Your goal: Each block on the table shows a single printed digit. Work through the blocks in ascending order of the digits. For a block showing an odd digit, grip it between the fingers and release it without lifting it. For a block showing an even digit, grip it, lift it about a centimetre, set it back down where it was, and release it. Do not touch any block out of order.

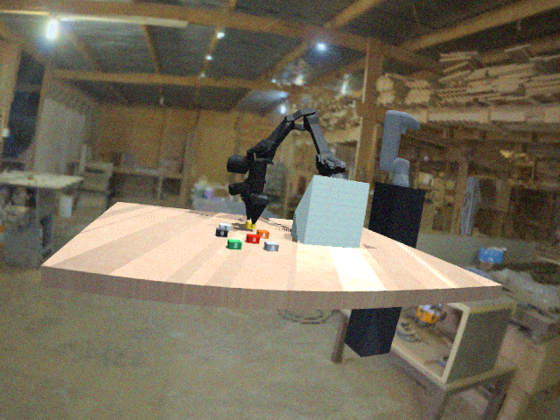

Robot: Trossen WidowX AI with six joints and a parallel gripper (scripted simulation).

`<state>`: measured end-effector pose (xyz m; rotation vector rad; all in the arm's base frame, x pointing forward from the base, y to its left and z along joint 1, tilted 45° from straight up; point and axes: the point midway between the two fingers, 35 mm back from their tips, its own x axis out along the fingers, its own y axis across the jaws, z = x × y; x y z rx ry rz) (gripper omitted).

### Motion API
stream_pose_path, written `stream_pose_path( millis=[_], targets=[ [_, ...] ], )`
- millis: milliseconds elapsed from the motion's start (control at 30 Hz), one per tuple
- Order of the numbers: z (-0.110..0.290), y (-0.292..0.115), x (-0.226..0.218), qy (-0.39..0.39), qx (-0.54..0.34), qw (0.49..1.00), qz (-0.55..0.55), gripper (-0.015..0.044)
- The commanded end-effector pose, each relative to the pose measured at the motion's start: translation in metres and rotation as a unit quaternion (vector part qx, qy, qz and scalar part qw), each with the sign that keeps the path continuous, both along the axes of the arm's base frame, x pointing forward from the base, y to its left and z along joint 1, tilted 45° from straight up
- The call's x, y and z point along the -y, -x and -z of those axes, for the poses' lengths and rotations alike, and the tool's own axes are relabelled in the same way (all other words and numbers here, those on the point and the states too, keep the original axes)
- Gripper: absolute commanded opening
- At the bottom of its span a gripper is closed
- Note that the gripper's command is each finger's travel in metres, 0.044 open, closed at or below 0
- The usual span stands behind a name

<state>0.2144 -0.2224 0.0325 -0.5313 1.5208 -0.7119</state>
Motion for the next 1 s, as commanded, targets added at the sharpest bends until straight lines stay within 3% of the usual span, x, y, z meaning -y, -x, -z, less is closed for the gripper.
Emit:
stream_pose_path(
  millis=[0, 200, 567, 967],
  targets=[
    [0.005, 0.0005, 0.0028, -0.003, -0.001, 1.0, -0.003, 0.04],
    [0.0098, 0.0016, 0.0078, -0.002, -0.001, 1.0, -0.003, 0.04],
    [0.0098, 0.0016, 0.0078, -0.002, -0.001, 1.0, -0.003, 0.012],
    [0.0098, 0.0016, 0.0078, -0.002, -0.001, 1.0, -0.003, 0.012]
  ],
)
